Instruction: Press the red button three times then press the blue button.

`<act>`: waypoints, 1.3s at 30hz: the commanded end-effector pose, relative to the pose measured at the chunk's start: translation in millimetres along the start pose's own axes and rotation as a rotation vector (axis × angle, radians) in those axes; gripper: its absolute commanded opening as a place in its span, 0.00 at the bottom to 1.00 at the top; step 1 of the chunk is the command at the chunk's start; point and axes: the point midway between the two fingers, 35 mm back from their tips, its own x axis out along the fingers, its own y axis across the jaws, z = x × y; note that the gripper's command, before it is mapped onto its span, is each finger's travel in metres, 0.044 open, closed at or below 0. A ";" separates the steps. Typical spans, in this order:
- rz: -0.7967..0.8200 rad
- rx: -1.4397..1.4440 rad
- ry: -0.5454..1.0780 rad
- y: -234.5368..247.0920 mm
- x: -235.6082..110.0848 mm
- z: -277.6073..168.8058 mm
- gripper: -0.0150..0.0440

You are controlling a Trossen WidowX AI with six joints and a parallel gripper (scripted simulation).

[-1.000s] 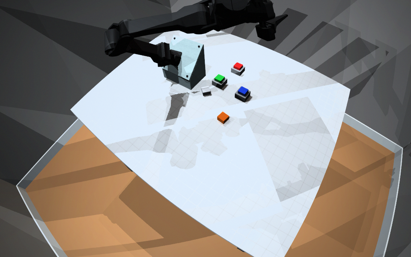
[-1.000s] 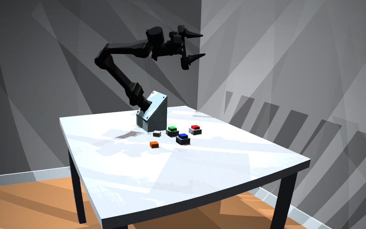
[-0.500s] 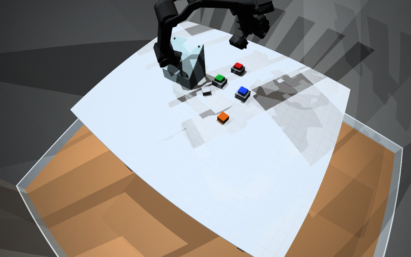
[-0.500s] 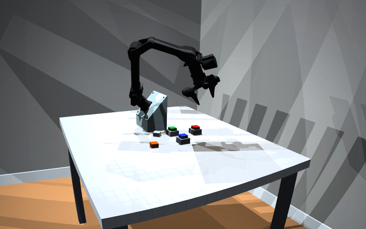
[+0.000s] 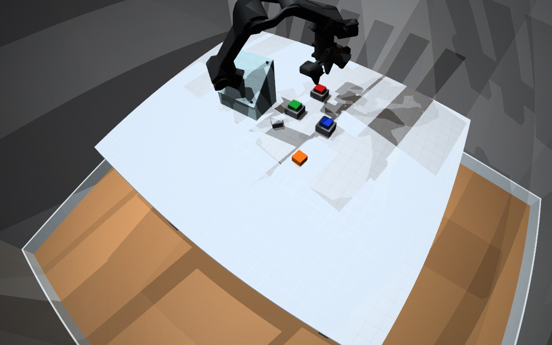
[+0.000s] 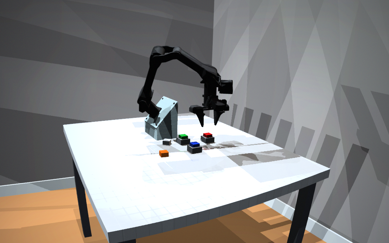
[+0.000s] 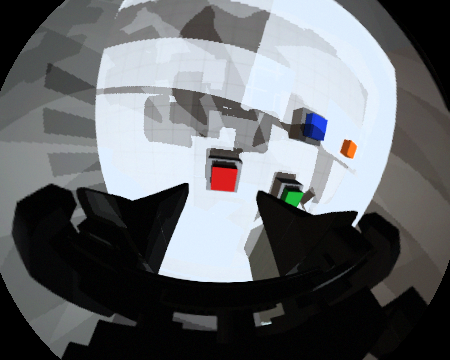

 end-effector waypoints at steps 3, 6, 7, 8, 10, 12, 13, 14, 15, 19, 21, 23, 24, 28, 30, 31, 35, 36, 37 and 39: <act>-0.013 -0.013 0.002 -1.5 13.3 -3.9 0.44; -0.013 -0.013 0.002 -1.5 13.3 -3.9 0.31; -0.013 -0.013 0.002 -1.5 13.3 -3.9 0.29; -0.013 -0.013 0.002 -1.5 13.3 -3.9 0.29; -0.013 -0.013 0.002 -1.5 13.3 -3.9 0.29; -0.013 -0.013 0.002 -1.5 13.3 -3.9 0.29; -0.013 -0.013 0.002 -1.5 13.3 -3.9 0.29; -0.013 -0.013 0.002 -1.5 13.6 -3.9 0.29; -0.013 -0.013 0.002 -1.5 14.4 -3.9 0.29; -0.013 -0.013 0.002 -1.5 20.6 -3.6 0.29; -0.013 -0.013 0.002 -1.5 23.8 -3.5 0.29; -0.013 -0.013 0.001 -1.5 27.0 -3.5 0.29; -0.013 -0.013 0.001 -1.6 28.7 -3.5 0.29; -0.013 -0.013 0.001 -1.7 35.1 -3.5 0.29; -0.013 -0.013 0.001 -1.9 38.3 -3.5 0.29; -0.014 -0.013 0.001 -1.9 39.9 -3.6 0.29; -0.014 -0.013 0.001 -2.3 46.2 -3.8 0.29; -0.014 -0.013 0.001 -2.4 47.5 -3.9 0.29; -0.014 -0.013 0.001 -2.4 48.2 -3.9 0.29; -0.014 -0.013 0.001 -2.4 48.5 -3.9 0.29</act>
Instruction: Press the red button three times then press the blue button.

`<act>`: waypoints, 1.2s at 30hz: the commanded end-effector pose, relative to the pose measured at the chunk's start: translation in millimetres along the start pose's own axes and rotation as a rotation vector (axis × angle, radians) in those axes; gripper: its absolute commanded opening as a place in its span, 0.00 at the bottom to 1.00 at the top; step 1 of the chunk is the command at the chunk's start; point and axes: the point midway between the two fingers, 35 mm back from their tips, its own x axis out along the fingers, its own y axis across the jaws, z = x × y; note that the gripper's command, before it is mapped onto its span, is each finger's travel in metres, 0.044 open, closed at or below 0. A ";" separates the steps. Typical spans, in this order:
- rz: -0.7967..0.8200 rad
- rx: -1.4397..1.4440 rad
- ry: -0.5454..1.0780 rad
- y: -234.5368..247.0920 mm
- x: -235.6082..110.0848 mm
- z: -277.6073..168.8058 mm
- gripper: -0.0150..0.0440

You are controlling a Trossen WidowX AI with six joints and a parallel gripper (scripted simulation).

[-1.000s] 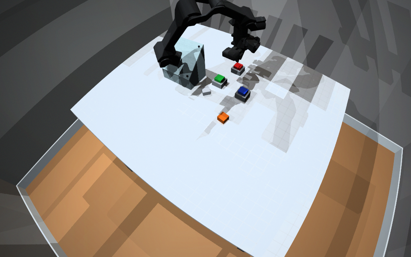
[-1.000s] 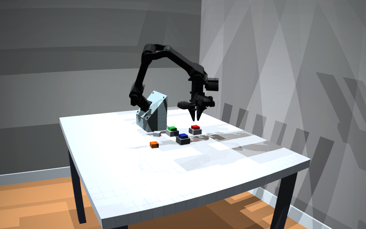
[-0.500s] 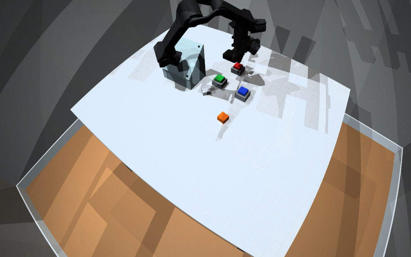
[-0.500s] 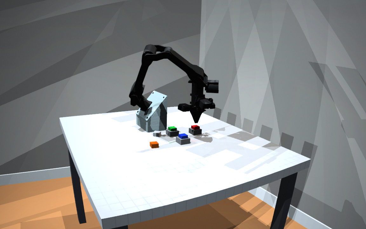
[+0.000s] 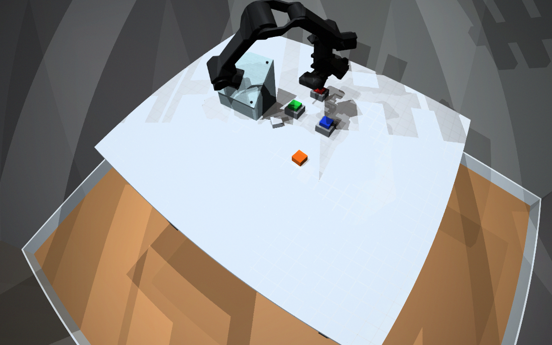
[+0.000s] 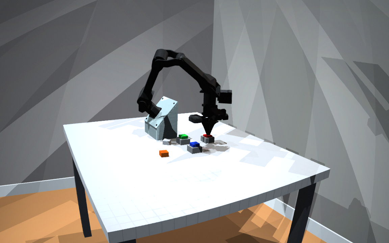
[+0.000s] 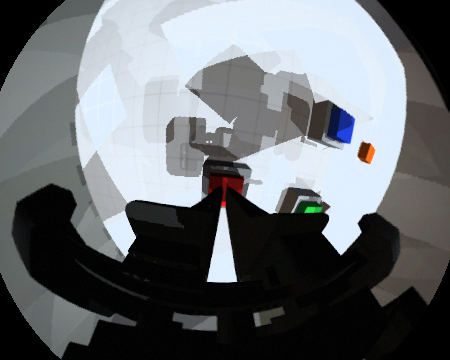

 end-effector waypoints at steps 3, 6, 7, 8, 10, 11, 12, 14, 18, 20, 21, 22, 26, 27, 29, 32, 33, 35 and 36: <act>-0.008 -0.008 0.002 -1.3 3.6 -1.7 0.29; -0.008 -0.008 0.002 -1.3 3.6 -1.7 0.29; -0.008 -0.008 0.002 -1.3 3.6 -1.7 0.29; -0.008 -0.008 0.002 -1.3 3.6 -1.7 0.29; -0.008 -0.008 0.002 -1.3 3.6 -1.7 0.29; -0.008 -0.008 0.002 -1.3 3.6 -1.7 0.29; -0.008 -0.008 0.002 -1.3 3.6 -1.7 0.29; -0.008 -0.008 0.002 -1.3 3.6 -1.7 0.29; -0.004 -0.004 0.001 -0.3 -8.2 -0.8 0.29; -0.006 -0.007 0.002 -0.5 -28.8 -1.5 0.29; -0.006 -0.008 0.002 -0.7 -31.6 -1.7 0.29; -0.006 -0.008 0.002 -0.7 -31.6 -1.7 0.29; -0.006 -0.008 0.002 -0.6 -30.5 -1.6 0.29; -0.006 -0.008 0.002 -0.6 -29.2 -1.6 0.29; -0.006 -0.008 0.002 -0.6 -25.9 -1.4 0.29; -0.006 -0.008 0.002 -0.6 -21.1 -1.3 0.29; -0.006 -0.008 0.002 -0.6 -19.4 -1.2 0.29; -0.006 -0.008 0.002 -0.6 -16.2 -1.2 0.29; -0.006 -0.008 0.002 -0.6 -14.6 -1.2 0.29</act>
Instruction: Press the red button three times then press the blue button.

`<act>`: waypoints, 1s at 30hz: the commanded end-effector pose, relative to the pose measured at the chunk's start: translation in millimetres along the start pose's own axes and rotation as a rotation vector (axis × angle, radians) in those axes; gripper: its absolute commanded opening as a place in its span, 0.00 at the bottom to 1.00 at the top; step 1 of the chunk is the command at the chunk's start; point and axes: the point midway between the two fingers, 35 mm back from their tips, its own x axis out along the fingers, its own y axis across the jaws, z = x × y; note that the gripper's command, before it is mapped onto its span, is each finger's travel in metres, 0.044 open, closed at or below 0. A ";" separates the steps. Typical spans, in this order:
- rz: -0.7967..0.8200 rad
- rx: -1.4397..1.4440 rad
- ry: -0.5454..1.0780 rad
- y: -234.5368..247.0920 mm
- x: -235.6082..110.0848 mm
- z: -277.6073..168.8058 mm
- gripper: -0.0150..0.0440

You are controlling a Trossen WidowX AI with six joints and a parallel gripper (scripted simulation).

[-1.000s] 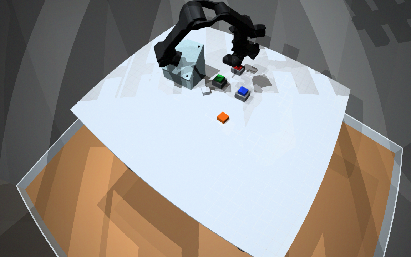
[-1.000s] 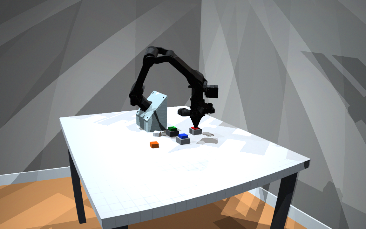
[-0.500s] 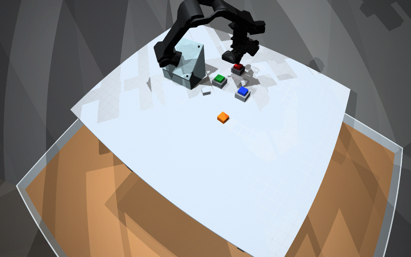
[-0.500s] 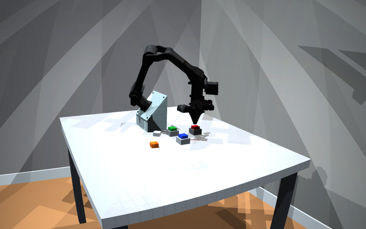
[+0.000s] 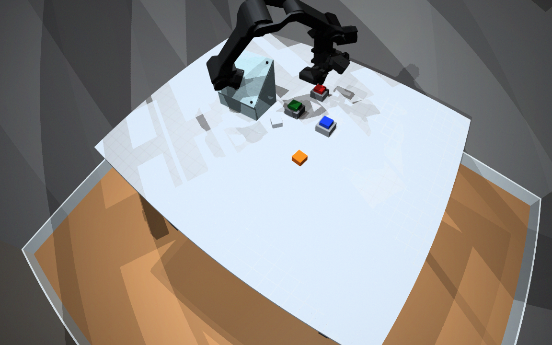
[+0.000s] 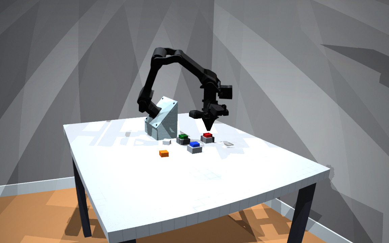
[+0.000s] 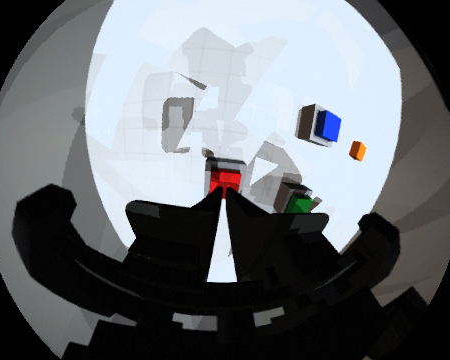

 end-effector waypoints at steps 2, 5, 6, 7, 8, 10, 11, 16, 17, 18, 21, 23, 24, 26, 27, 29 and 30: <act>-0.008 -0.008 0.002 -1.3 9.3 -1.6 0.29; -0.009 -0.008 0.002 -1.4 14.1 -1.7 0.29; -0.009 -0.008 0.002 -1.5 15.7 -1.7 0.29; -0.009 -0.008 0.002 -1.6 17.3 -1.8 0.29; -0.009 -0.008 0.002 -1.6 18.8 -1.8 0.29; -0.009 -0.007 0.002 -1.8 22.0 -2.0 0.29; -0.009 -0.007 0.002 -1.9 23.3 -2.0 0.29; -0.009 -0.007 0.002 -1.9 24.3 -2.1 0.29; -0.009 -0.007 0.002 -1.9 24.3 -2.1 0.29; -0.009 -0.007 0.002 -1.9 24.3 -2.1 0.29; -0.009 -0.007 0.002 -1.9 24.3 -2.1 0.29; -0.009 -0.007 0.002 -1.9 24.3 -2.1 0.29; -0.009 -0.007 0.002 -1.9 24.3 -2.1 0.29; -0.009 -0.007 0.002 -1.9 24.3 -2.1 0.29; -0.009 -0.007 0.002 -1.9 24.3 -2.1 0.29; -0.009 -0.007 0.002 -1.9 24.3 -2.1 0.29; -0.009 -0.007 0.002 -1.9 24.3 -2.1 0.29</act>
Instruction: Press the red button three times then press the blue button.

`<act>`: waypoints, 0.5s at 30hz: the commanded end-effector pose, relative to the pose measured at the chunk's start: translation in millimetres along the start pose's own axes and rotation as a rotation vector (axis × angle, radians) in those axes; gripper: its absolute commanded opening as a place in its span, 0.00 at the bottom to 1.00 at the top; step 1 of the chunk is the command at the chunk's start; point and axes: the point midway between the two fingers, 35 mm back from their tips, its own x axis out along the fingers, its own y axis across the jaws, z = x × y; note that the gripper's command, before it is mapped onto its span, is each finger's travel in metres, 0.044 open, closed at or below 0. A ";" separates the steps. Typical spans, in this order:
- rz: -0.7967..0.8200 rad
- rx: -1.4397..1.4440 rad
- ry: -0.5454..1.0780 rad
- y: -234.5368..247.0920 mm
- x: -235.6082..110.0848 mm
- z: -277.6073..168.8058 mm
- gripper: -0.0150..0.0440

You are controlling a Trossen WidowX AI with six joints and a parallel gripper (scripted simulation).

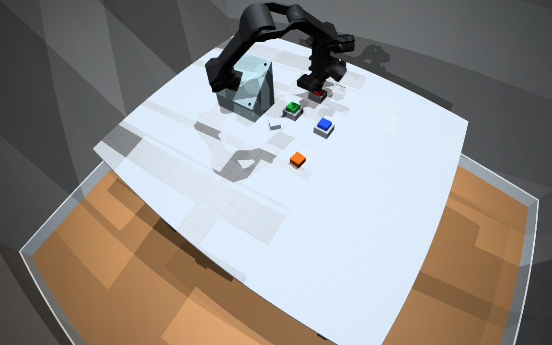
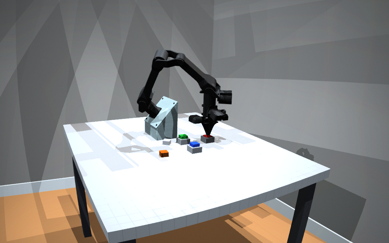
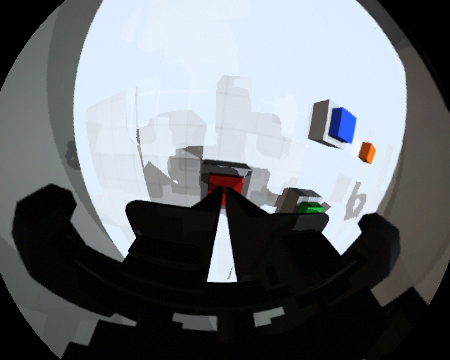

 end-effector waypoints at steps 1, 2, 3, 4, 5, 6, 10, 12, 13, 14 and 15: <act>0.000 -0.001 0.000 0.1 -2.7 0.1 0.29; 0.000 -0.002 0.000 0.2 -10.8 0.1 0.29; -0.001 -0.004 0.000 0.1 -23.1 -0.2 0.29; -0.002 -0.006 0.001 -0.1 -31.4 -0.6 0.29; -0.003 -0.006 0.001 -0.3 -34.1 -0.8 0.29; -0.003 -0.006 0.001 -0.3 -34.1 -0.8 0.29; -0.003 -0.006 0.001 -0.2 -33.1 -0.7 0.29; -0.003 -0.006 0.001 -0.2 -30.1 -0.6 0.29; -0.003 -0.006 0.001 -0.2 -28.5 -0.5 0.29; -0.003 -0.006 0.001 -0.1 -26.9 -0.5 0.29; -0.003 -0.006 0.001 -0.1 -25.2 -0.4 0.29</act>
